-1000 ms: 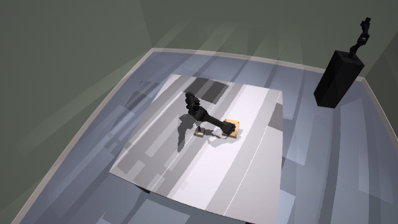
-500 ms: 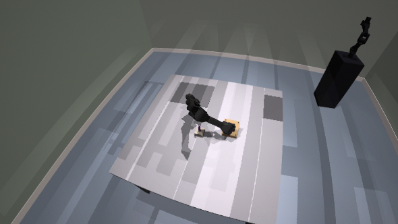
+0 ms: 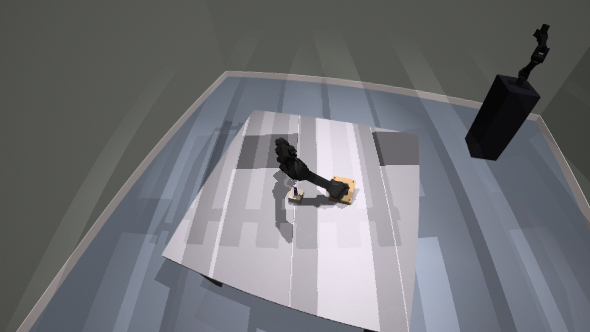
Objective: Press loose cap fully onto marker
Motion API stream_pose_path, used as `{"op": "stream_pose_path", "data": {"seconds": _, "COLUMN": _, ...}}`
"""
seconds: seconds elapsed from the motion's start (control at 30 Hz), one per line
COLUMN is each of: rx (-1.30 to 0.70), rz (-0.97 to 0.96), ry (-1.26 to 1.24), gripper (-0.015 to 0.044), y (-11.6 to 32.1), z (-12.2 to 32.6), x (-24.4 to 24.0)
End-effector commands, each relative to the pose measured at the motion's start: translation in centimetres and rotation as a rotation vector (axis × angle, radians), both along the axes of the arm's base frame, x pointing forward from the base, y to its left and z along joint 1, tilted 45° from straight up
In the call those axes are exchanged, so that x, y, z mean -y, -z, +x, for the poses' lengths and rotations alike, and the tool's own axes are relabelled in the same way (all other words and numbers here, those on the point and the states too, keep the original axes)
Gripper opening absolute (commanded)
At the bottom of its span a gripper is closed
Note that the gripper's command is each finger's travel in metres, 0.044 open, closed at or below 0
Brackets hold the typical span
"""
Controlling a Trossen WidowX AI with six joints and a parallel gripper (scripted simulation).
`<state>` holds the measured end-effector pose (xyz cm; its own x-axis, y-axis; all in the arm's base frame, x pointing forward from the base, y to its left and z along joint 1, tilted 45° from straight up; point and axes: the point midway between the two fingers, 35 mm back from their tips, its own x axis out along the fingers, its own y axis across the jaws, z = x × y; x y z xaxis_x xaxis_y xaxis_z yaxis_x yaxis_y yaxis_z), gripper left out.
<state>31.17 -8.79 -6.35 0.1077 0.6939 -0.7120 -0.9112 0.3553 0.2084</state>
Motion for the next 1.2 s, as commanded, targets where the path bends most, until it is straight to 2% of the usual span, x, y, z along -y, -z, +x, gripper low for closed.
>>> {"op": "stream_pose_path", "data": {"seconds": 0.0, "rx": 0.008, "rz": -0.008, "ry": -0.001, "gripper": 0.0000, "y": -0.9, "z": 0.1, "x": 1.1}}
{"op": "stream_pose_path", "data": {"seconds": 0.43, "rx": 0.008, "rz": -0.009, "ry": -0.002, "gripper": 0.0000, "y": -3.6, "z": -0.5, "x": 3.7}}
{"op": "stream_pose_path", "data": {"seconds": 1.17, "rx": 0.004, "rz": -0.008, "ry": -0.002, "gripper": 0.0000, "y": -9.8, "z": -2.1, "x": 1.4}}
